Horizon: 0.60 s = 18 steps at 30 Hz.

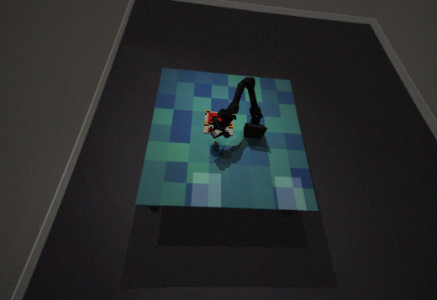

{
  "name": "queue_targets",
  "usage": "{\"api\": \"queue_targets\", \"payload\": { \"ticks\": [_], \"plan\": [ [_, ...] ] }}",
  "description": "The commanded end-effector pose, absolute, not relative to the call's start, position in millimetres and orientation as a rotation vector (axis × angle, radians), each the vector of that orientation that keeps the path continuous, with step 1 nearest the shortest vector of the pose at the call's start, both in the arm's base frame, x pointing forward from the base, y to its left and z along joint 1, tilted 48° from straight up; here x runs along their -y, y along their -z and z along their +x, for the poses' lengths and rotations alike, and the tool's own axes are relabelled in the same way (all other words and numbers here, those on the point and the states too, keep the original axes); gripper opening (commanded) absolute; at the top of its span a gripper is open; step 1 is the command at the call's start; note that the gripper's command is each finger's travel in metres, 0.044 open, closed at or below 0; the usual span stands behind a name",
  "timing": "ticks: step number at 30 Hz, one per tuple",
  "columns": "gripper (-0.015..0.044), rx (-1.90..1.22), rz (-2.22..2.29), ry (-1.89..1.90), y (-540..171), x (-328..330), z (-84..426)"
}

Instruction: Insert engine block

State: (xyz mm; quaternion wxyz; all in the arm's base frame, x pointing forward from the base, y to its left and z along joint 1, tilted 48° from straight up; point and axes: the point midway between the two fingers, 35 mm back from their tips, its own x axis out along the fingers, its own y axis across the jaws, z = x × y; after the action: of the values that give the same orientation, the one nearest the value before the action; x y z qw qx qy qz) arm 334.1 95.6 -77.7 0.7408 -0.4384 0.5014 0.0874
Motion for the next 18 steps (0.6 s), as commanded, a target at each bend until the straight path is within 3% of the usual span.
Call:
{"api": "queue_targets", "payload": {
  "ticks": [1, 18],
  "plan": [
    [0.0, -1.063, -0.954, -0.221, 81, -91, 331],
    [0.0, -0.99, -0.944, -0.254, 105, -62, 325]
  ]
}}
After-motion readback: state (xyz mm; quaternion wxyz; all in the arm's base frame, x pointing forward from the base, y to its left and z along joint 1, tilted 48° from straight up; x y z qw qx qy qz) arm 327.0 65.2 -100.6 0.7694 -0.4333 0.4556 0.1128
